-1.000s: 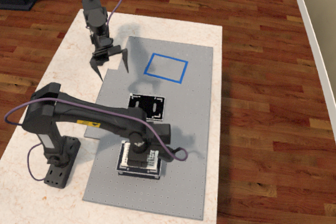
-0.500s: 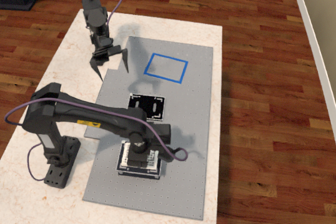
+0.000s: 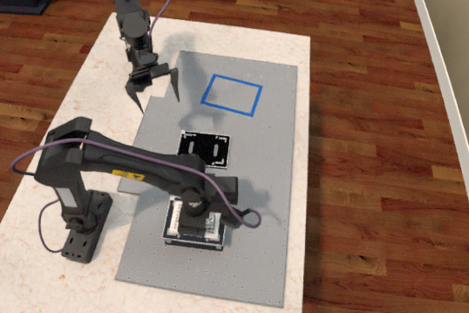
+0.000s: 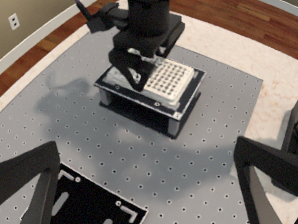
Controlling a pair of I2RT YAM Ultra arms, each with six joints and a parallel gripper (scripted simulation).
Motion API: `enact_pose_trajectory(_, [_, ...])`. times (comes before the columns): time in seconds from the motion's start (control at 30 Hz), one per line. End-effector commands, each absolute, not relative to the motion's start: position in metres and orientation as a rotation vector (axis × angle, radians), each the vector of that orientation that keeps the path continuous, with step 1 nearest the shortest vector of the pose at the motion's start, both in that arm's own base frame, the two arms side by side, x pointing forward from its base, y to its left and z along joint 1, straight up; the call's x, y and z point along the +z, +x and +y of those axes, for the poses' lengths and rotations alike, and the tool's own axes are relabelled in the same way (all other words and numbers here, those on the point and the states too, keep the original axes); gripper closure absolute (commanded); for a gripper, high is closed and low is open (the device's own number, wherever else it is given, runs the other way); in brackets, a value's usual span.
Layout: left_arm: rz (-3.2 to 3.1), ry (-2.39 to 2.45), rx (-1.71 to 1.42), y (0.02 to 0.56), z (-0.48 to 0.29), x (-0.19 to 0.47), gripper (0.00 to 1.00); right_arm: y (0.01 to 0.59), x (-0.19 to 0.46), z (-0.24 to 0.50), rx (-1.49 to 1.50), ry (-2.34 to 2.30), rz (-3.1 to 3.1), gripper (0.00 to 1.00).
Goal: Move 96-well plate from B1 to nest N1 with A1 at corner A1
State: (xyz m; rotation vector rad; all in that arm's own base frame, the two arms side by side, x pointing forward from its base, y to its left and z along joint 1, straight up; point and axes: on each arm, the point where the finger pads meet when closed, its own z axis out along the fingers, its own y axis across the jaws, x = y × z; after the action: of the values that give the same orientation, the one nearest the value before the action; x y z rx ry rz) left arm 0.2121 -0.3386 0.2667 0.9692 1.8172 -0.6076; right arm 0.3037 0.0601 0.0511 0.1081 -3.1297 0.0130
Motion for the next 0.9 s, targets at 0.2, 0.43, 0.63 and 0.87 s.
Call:
enact_pose_trajectory(0.2, [1.789,0.949,-0.622,0.216,-0.339,0.283,0.00,0.306,0.054,0.059,0.022,0.127,-3.150,0.20])
enact_pose_trajectory(0.43, [1.789,0.949,-0.622,0.216,-0.339,0.283,0.00,0.307,0.057,0.060,0.017,0.124,-3.158,0.00])
enact_pose_trajectory(0.63, [1.789,0.949,-0.622,0.216,-0.339,0.283,0.00,0.312,0.071,0.060,0.009,0.125,-3.187,0.00])
enact_pose_trajectory(0.87, [1.789,0.949,-0.622,0.216,-0.339,0.283,0.00,0.313,0.083,0.060,0.008,0.128,-3.196,0.00])
